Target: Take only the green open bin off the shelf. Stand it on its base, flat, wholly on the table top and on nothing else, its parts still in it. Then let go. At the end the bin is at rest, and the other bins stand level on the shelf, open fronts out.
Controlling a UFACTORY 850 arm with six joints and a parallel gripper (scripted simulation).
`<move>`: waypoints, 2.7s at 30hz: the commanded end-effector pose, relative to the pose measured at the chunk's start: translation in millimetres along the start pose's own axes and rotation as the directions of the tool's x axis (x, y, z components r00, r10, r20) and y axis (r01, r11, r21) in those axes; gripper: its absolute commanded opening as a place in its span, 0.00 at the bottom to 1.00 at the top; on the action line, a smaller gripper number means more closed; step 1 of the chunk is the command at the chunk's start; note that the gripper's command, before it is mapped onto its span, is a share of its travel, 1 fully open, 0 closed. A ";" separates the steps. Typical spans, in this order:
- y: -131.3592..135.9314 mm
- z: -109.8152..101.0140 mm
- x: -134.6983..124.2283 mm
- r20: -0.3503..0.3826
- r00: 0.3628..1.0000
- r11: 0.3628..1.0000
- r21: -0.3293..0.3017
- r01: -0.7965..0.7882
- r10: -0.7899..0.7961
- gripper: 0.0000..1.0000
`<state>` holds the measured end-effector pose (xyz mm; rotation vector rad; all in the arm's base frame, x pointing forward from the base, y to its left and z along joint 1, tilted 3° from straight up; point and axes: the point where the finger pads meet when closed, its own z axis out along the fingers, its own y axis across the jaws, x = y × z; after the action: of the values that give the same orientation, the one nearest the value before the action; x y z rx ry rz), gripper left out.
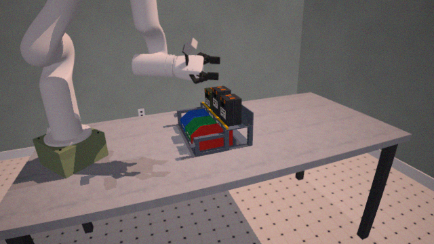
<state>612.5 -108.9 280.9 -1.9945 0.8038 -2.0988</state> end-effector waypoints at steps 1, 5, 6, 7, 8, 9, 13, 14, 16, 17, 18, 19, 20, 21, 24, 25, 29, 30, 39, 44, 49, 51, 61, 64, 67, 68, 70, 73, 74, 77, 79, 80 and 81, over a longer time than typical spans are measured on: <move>3.2 -8.8 2.1 -0.002 1.000 1.000 0.001 0.000 0.000 1.00; 17.8 -45.7 7.2 -0.001 1.000 1.000 0.001 0.000 0.000 1.00; 17.8 -45.7 7.2 -0.001 1.000 1.000 0.001 0.000 0.000 1.00; 17.8 -45.7 7.2 -0.001 1.000 1.000 0.001 0.000 0.000 1.00; 17.8 -45.7 7.2 -0.001 1.000 1.000 0.001 0.000 0.000 1.00; 17.8 -45.7 7.2 -0.001 1.000 1.000 0.001 0.000 0.000 1.00; 17.8 -45.7 7.2 -0.001 1.000 1.000 0.001 0.000 0.000 1.00; 17.8 -45.7 7.2 -0.001 1.000 1.000 0.001 0.000 0.000 1.00; 17.8 -45.7 7.2 -0.001 1.000 1.000 0.001 0.000 0.000 1.00; 17.8 -45.7 7.2 -0.001 1.000 1.000 0.001 0.000 0.000 1.00; 21.8 -55.7 8.6 -0.002 1.000 1.000 0.001 0.000 0.000 1.00; 25.8 -65.8 10.0 -0.002 1.000 1.000 0.001 0.000 0.000 1.00; 29.8 -75.9 11.4 -0.001 1.000 1.000 0.001 0.000 0.000 1.00; 33.9 -86.1 12.8 -0.001 1.000 1.000 0.001 0.000 0.000 1.00; 37.9 -96.2 14.2 -0.001 1.000 1.000 0.001 0.000 0.000 1.00; 37.9 -96.2 14.2 -0.001 1.000 1.000 0.001 0.000 0.000 1.00; 37.9 -96.2 14.2 -0.001 1.000 1.000 0.001 0.000 0.000 1.00; 37.9 -96.2 14.2 -0.001 1.000 1.000 0.001 0.000 0.000 1.00; 58.0 -146.7 21.1 -0.001 1.000 1.000 0.001 0.000 0.000 1.00; 58.0 -146.7 21.1 -0.001 1.000 1.000 0.001 0.000 0.000 1.00; 58.0 -146.7 21.1 -0.001 1.000 1.000 0.001 0.000 0.000 1.00; 58.0 -146.7 21.1 -0.001 1.000 1.000 0.001 0.000 0.000 1.00; 57.8 -146.1 21.0 -0.001 1.000 1.000 0.001 0.000 0.000 1.00; 57.8 -146.1 21.0 -0.001 1.000 1.000 0.001 0.000 0.000 1.00; 57.8 -146.1 21.0 -0.001 1.000 1.000 0.001 0.000 0.000 1.00; 57.8 -146.1 21.0 -0.001 1.000 1.000 0.001 0.000 0.000 1.00; 56.9 -143.7 20.7 -0.001 1.000 1.000 0.001 0.000 0.000 1.00; 55.4 -140.0 20.2 -0.001 1.000 1.000 0.001 0.000 0.000 1.00; 55.4 -140.0 20.2 -0.001 1.000 1.000 0.001 0.000 0.000 1.00; 55.4 -140.0 20.2 -0.001 1.000 1.000 0.001 0.000 0.000 1.00; 55.4 -140.0 20.2 -0.001 1.000 1.000 0.001 0.000 0.000 1.00; 55.4 -140.0 20.2 -0.001 1.000 1.000 0.001 0.000 0.000 1.00; 55.4 -140.0 20.2 -0.001 1.000 1.000 0.001 0.000 0.000 1.00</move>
<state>461.2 -125.5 275.3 -1.9950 0.8038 -2.0985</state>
